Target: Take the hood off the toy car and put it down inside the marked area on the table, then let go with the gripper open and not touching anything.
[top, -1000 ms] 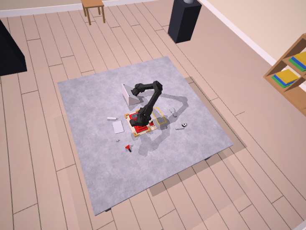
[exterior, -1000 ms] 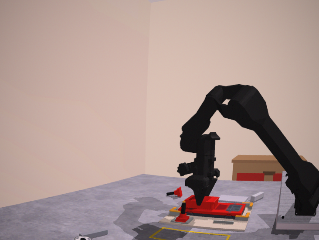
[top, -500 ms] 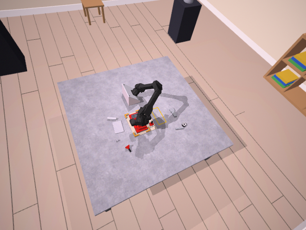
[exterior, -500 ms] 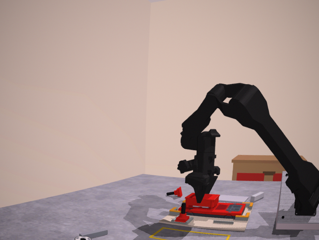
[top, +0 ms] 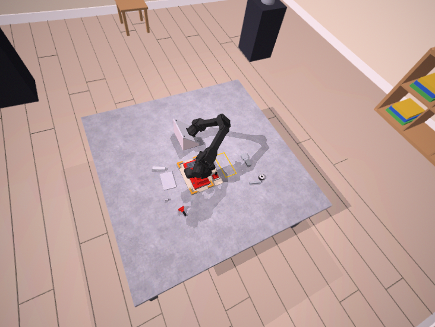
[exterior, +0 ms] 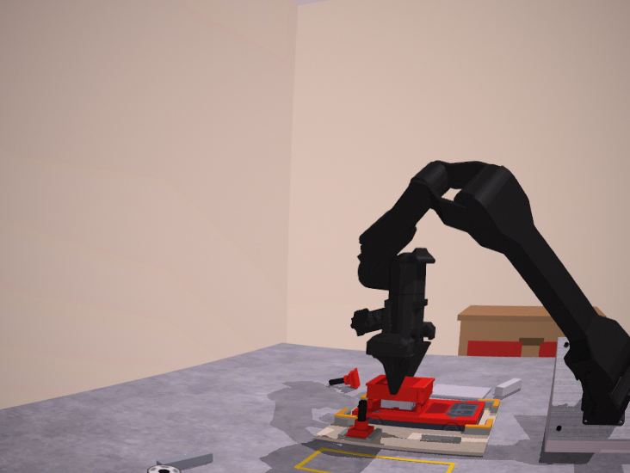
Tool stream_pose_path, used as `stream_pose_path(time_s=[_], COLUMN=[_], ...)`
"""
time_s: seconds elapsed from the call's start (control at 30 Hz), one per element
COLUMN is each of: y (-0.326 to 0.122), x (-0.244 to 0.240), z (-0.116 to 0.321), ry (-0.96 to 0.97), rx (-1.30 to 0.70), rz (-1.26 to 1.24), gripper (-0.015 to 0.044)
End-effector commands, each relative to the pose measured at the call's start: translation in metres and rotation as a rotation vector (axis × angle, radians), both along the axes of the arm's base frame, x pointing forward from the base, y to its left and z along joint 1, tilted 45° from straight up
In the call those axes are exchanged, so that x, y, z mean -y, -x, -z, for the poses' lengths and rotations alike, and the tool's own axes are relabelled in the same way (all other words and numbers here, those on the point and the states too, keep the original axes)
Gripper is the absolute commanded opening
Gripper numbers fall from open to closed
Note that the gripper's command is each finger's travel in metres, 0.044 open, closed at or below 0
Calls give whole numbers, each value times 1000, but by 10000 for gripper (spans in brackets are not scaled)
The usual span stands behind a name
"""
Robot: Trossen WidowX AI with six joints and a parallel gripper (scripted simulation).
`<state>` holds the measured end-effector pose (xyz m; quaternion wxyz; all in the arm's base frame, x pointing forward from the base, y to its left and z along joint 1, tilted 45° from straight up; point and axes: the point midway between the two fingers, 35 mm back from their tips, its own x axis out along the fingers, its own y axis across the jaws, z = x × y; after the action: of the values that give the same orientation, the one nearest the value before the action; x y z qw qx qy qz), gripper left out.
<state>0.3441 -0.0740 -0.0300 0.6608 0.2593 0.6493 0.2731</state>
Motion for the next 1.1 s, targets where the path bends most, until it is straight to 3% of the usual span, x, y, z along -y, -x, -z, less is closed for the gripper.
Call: stream_pose_path(time_s=[0.0, 0.73, 1.07], y=[-1, 0, -3], x=[3, 38, 3], z=[-3, -39, -70], ry=[4, 6, 10], rx=[5, 4, 1], rz=[-4, -4, 3], gripper=[0, 0, 0])
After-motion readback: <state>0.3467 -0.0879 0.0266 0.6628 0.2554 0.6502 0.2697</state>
